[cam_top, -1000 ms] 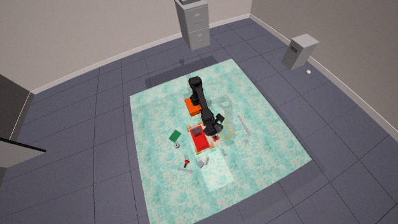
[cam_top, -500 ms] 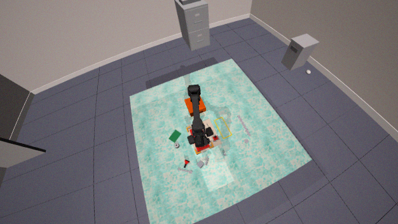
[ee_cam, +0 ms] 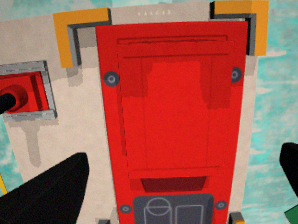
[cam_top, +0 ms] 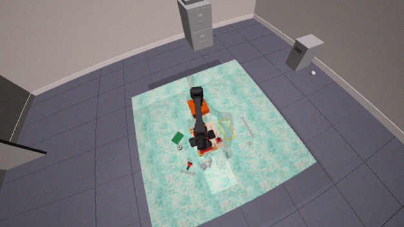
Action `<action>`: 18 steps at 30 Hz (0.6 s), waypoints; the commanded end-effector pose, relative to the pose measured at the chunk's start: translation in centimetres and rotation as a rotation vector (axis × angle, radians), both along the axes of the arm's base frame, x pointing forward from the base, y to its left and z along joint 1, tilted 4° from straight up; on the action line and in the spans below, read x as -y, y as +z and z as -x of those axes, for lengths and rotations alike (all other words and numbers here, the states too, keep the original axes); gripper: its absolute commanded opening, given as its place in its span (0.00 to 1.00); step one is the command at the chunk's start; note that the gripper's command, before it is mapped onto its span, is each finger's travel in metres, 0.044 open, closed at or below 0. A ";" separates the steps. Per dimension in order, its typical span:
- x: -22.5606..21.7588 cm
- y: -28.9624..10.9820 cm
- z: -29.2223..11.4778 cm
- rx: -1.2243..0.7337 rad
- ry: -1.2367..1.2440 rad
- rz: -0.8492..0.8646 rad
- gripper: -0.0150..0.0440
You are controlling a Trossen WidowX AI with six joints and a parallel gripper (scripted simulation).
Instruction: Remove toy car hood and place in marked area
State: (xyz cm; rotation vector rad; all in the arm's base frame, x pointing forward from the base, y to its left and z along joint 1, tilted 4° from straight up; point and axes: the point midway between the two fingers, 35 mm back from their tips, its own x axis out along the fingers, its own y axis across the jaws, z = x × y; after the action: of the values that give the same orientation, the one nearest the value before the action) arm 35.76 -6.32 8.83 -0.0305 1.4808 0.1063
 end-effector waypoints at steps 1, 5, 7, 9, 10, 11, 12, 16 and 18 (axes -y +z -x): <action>0.1 -0.3 0.0 0.000 -0.005 0.003 1.00; 0.1 -0.5 -0.1 0.000 -0.005 0.003 1.00; 0.1 -0.7 -0.1 0.000 -0.005 0.003 1.00; 0.1 -0.8 -0.1 0.000 -0.005 0.003 1.00; 0.1 -0.9 -0.1 0.000 -0.005 0.003 1.00; 0.1 -0.9 -0.1 0.000 -0.005 0.003 1.00; 0.1 -1.0 -0.1 0.000 -0.005 0.003 1.00; 0.1 -1.2 -0.1 0.000 -0.005 0.003 1.00; 0.1 -1.4 -0.1 0.000 -0.005 0.003 1.00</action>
State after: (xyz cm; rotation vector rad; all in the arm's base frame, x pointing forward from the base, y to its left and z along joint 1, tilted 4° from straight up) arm 35.95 -6.36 7.80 -0.0310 1.4781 0.1048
